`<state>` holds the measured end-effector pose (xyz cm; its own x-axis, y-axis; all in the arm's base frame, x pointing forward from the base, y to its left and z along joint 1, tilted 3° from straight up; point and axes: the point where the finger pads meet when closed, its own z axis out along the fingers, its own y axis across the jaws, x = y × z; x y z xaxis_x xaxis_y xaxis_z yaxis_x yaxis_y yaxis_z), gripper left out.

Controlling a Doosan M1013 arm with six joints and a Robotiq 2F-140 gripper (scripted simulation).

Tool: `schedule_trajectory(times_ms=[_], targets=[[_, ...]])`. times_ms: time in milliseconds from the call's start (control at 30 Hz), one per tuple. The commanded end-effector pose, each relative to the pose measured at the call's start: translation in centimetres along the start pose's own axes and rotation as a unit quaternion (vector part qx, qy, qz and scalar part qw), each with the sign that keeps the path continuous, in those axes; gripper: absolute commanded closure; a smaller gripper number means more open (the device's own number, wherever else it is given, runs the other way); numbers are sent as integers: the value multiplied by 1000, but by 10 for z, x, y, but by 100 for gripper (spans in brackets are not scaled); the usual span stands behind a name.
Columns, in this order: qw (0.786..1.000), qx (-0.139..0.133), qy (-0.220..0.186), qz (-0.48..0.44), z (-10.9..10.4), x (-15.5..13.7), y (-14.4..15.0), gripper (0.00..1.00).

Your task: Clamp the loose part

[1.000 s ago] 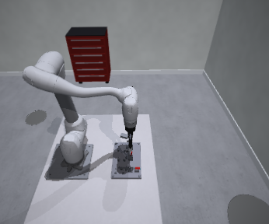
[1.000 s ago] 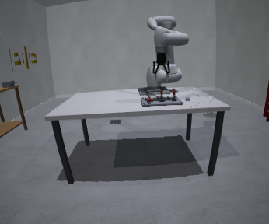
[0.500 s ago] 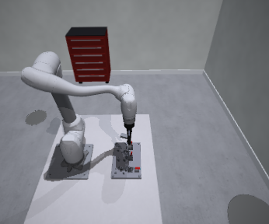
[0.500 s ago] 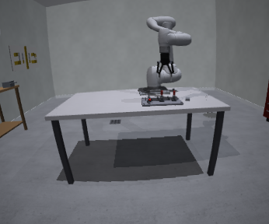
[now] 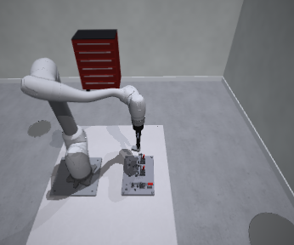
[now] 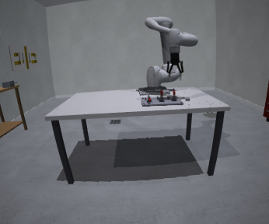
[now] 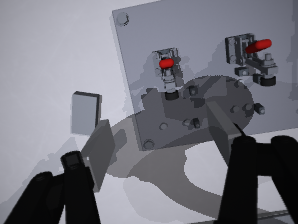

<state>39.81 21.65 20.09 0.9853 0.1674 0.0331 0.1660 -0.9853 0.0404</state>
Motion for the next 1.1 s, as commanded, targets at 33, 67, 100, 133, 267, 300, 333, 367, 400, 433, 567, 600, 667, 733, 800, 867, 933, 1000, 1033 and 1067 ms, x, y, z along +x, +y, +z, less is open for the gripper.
schedule_trajectory(times_ms=[33, 67, 100, 133, 267, 300, 333, 367, 400, 433, 567, 600, 667, 733, 800, 867, 933, 1000, 1033, 1067], targets=[[1000, -1, 0, 1, 0, -5, -23, 38], [1000, -1, 0, 1, 0, -7, -30, 38], [1000, -1, 0, 1, 0, -9, -38, 38], [1000, -1, 0, 1, 0, -10, -46, 38], [1000, -1, 0, 1, 0, -18, -74, 38], [1000, -1, 0, 1, 0, -19, -80, 38], [1000, -1, 0, 1, 0, -21, -86, 38], [1000, -1, 0, 1, 0, -22, -92, 38], [1000, -1, 0, 1, 0, -23, -97, 38], [1000, -1, 0, 1, 0, -25, -102, 38], [1000, -1, 0, 1, 0, -27, -111, 38], [1000, -1, 0, 1, 0, -28, -115, 38], [1000, -1, 0, 1, 0, -29, -121, 38], [1000, -1, 0, 1, 0, -31, -126, 38], [1000, -1, 0, 1, 0, -31, -129, 38], [1000, -1, 0, 1, 0, -32, -131, 38], [1000, -1, 0, 1, 0, -32, -131, 38], [1000, -1, 0, 1, 0, -32, -131, 38], [1000, -1, 0, 1, 0, -32, -131, 38], [1000, -1, 0, 1, 0, -32, -131, 38]])
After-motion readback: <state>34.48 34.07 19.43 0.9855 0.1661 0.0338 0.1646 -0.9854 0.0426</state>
